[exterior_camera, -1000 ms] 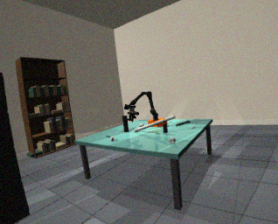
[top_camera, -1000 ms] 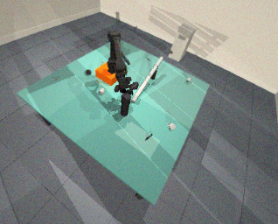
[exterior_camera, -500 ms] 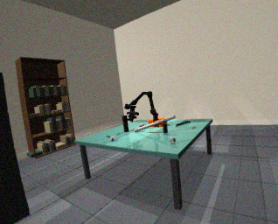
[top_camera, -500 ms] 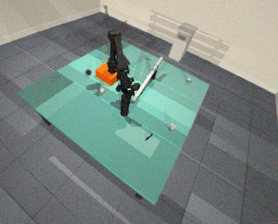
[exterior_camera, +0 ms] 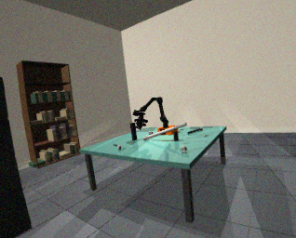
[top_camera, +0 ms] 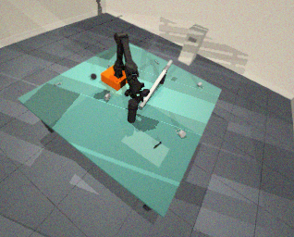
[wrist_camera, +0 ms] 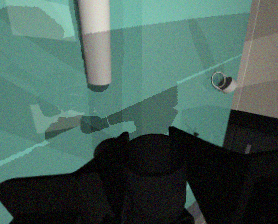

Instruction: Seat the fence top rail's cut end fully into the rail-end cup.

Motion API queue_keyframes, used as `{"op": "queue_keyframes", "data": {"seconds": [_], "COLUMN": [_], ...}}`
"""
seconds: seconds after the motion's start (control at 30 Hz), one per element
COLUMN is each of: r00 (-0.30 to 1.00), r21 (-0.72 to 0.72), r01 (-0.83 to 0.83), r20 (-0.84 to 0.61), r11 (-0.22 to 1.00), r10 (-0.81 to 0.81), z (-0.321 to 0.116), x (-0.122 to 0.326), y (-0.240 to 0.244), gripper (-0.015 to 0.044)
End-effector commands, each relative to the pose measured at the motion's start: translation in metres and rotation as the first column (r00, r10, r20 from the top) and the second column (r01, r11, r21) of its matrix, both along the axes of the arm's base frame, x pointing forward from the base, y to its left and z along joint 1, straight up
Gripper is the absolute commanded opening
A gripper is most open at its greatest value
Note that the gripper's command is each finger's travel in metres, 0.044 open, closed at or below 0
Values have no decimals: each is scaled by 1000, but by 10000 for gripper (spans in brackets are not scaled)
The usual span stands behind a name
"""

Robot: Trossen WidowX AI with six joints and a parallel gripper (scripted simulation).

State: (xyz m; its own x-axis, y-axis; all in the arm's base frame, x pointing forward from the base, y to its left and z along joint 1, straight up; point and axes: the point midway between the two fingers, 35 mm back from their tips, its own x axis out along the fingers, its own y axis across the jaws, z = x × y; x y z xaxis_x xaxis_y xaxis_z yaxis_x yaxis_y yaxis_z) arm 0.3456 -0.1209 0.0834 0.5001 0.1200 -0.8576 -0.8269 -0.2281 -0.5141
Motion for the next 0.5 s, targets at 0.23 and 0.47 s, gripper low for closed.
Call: {"op": "queue_keyframes", "data": {"seconds": [0.23,0.47], "r00": [996,997], "r21": [1,0], "r01": [92,73], "r20": [4,4], "r11": [996,997], "r10": [-92,-73], "z": [1,1], "x": [8,7], "y": [1,1], "gripper": [0,0]}}
